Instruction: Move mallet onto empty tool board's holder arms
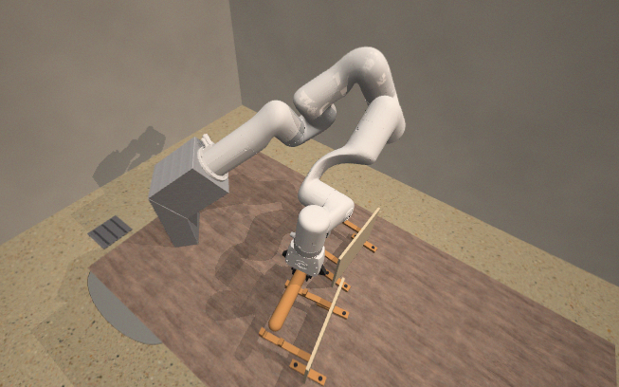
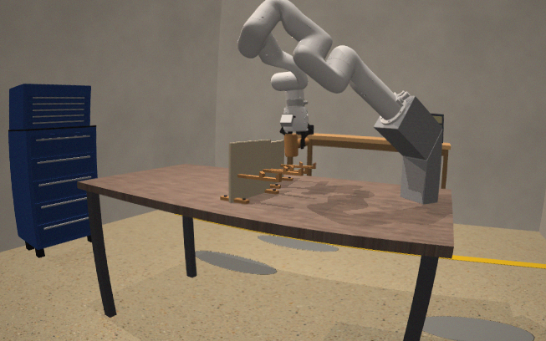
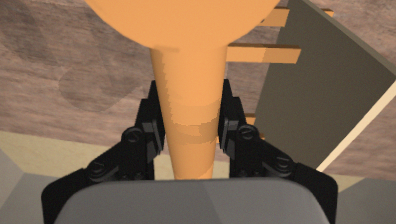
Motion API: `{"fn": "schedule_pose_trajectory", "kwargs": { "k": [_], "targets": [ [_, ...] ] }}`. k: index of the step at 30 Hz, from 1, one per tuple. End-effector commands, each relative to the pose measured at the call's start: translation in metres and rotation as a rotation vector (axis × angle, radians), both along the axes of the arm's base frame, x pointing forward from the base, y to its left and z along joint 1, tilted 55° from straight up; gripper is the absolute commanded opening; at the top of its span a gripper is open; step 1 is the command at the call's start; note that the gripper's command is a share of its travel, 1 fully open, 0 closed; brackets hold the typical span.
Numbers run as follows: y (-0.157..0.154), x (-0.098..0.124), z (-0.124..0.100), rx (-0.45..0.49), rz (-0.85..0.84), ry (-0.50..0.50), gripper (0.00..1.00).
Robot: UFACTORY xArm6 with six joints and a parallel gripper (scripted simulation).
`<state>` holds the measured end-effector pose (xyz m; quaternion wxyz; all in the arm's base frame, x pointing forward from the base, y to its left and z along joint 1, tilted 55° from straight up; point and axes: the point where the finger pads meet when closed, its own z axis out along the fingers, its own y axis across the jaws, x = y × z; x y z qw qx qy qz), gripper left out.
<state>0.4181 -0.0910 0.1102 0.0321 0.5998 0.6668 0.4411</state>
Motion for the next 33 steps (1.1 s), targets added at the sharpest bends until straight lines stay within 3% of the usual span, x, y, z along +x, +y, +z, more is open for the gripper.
{"fn": "schedule_pose_trajectory", "kwargs": {
  "k": [1,17,33],
  "targets": [
    [0.032,-0.004,0.024,-0.030,0.012,0.045,0.00],
    [0.116,-0.030,0.079,-0.086,0.013,0.076,0.00],
    [0.190,-0.071,0.132,-0.050,-0.021,0.002,0.00]
  ]
}}
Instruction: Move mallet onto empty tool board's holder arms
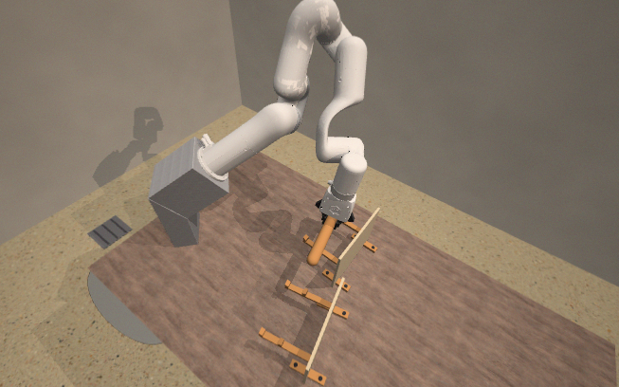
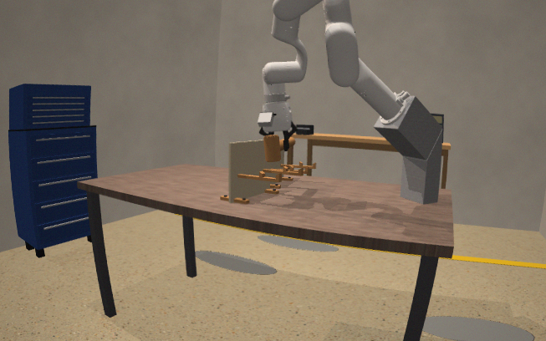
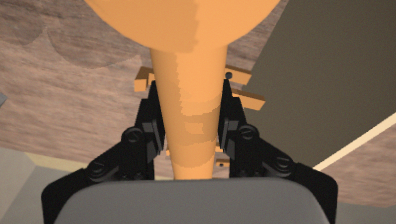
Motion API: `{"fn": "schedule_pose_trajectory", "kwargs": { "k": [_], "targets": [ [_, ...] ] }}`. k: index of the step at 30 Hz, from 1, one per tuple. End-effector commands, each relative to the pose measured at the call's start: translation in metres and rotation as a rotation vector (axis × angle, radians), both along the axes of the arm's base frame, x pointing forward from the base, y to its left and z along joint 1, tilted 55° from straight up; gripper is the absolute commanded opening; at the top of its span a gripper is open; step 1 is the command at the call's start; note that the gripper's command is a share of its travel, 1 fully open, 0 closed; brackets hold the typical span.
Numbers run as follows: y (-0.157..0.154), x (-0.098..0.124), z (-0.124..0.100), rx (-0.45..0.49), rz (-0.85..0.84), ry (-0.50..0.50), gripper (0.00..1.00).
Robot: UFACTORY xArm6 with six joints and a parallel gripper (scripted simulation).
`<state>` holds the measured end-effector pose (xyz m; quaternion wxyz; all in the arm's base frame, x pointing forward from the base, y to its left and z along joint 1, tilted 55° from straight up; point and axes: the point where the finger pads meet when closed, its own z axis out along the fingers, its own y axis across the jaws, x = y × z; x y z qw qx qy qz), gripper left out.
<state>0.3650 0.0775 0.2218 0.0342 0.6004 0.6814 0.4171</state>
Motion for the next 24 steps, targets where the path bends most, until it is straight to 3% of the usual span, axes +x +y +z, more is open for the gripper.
{"fn": "schedule_pose_trajectory", "kwargs": {
  "k": [1,6,13,20,24],
  "targets": [
    [0.026,-0.021,0.024,0.005,-0.036,-0.033,0.00],
    [0.046,-0.037,0.040,0.055,-0.044,-0.071,0.00],
    [0.050,-0.039,0.043,0.067,-0.046,-0.076,0.00],
    [0.049,-0.039,0.042,0.187,-0.171,0.035,0.00],
    [0.049,-0.039,0.042,0.194,-0.179,0.041,0.00]
  ]
}}
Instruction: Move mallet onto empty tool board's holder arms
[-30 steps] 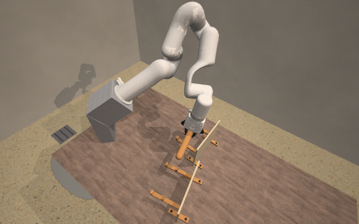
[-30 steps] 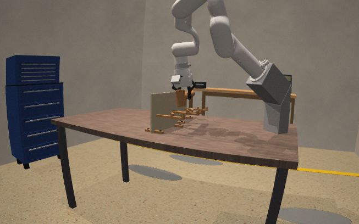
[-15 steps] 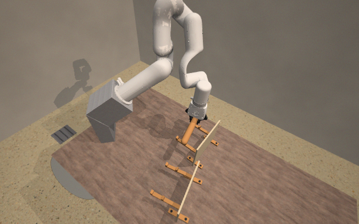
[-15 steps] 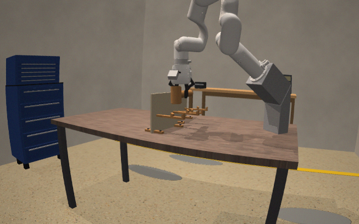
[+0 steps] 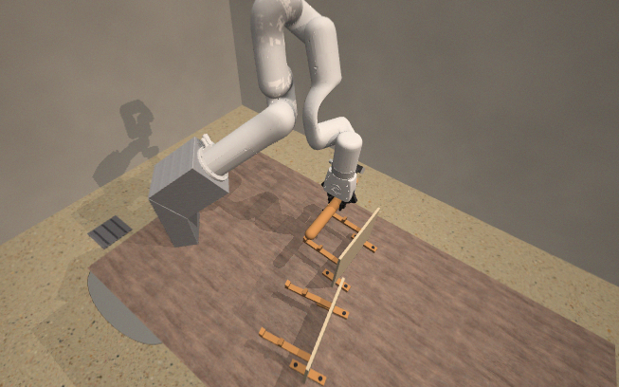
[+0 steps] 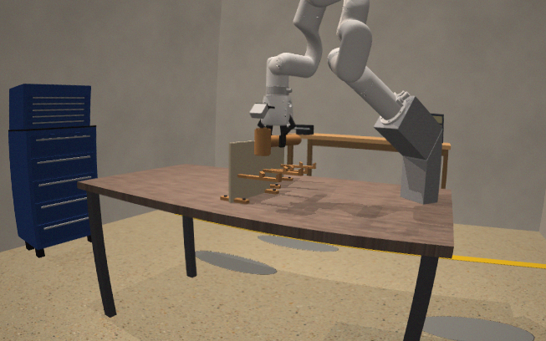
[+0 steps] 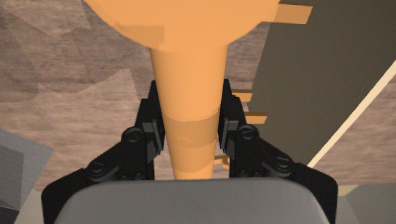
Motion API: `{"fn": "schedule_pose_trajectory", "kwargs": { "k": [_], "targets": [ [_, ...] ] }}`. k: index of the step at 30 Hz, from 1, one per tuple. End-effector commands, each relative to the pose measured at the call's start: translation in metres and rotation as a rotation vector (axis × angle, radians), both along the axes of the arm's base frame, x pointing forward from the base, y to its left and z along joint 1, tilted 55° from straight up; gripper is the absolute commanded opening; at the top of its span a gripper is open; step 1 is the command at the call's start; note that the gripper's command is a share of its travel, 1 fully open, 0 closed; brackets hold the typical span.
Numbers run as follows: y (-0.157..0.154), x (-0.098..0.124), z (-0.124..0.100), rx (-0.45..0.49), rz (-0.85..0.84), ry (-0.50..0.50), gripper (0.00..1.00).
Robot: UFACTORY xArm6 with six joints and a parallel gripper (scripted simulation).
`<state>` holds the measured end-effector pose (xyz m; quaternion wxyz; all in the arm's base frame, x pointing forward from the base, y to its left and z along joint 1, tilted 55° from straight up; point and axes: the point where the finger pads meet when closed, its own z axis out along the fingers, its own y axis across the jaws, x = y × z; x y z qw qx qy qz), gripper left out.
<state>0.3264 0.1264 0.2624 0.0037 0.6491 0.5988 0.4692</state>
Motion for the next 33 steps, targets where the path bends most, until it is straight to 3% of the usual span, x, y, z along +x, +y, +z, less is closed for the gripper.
{"fn": "schedule_pose_trajectory", "kwargs": {
  "k": [1,8,33],
  "targets": [
    [0.000,0.000,0.001,0.016,-0.040,0.030,0.00],
    [0.005,0.003,-0.002,0.014,-0.040,0.031,0.00],
    [0.043,0.046,-0.040,0.015,-0.040,0.031,0.00]
  ]
}}
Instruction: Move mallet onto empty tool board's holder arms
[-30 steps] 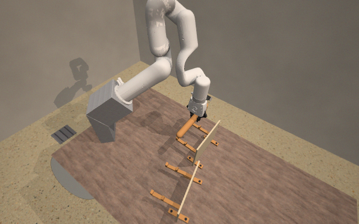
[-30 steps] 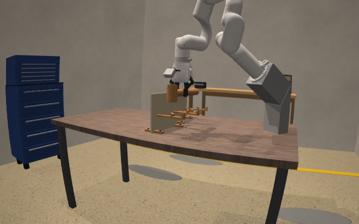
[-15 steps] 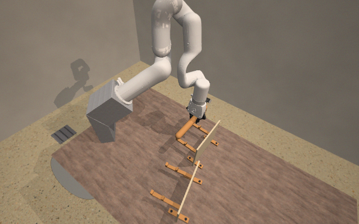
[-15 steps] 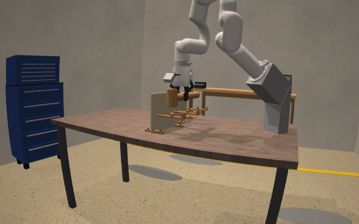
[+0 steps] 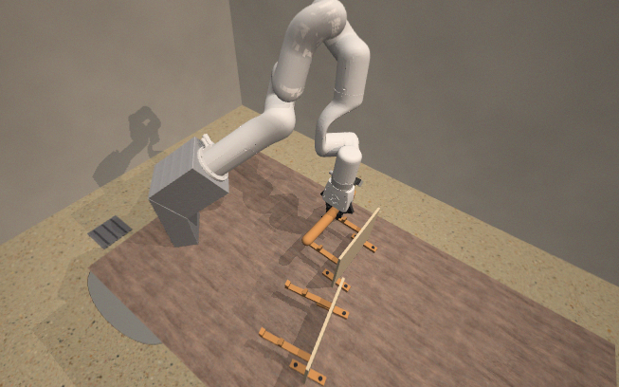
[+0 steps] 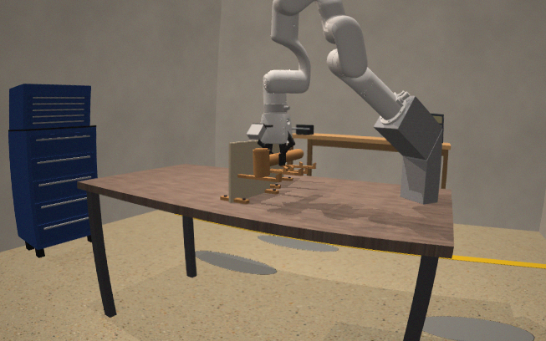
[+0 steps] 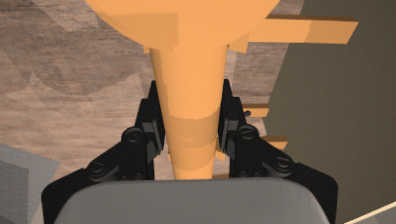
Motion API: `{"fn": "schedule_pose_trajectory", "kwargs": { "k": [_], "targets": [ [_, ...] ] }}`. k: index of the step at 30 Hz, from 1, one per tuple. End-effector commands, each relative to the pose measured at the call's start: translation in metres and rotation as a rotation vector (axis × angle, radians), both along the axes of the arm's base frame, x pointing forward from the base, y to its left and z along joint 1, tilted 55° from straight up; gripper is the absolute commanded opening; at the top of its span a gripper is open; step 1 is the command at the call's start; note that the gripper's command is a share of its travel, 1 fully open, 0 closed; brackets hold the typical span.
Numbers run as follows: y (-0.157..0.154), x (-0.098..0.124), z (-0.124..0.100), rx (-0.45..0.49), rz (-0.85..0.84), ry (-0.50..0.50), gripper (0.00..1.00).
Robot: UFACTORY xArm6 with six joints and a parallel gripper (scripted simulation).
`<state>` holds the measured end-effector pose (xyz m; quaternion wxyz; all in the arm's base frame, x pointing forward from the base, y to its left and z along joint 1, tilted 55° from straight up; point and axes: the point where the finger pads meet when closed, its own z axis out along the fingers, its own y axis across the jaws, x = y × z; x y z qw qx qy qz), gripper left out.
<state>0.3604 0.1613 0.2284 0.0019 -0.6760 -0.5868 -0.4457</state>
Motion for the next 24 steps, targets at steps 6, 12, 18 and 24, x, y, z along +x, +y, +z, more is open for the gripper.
{"fn": "schedule_pose_trajectory", "kwargs": {
  "k": [6,12,18,24],
  "targets": [
    [0.0110,0.0158,-0.0096,0.024,0.002,-0.032,0.00],
    [0.0114,0.0162,-0.0101,0.024,0.002,-0.032,0.00],
    [0.0139,0.0191,-0.0129,0.024,0.002,-0.032,0.00],
    [0.0171,0.0230,-0.0163,0.024,0.002,-0.032,0.00]
  ]
}}
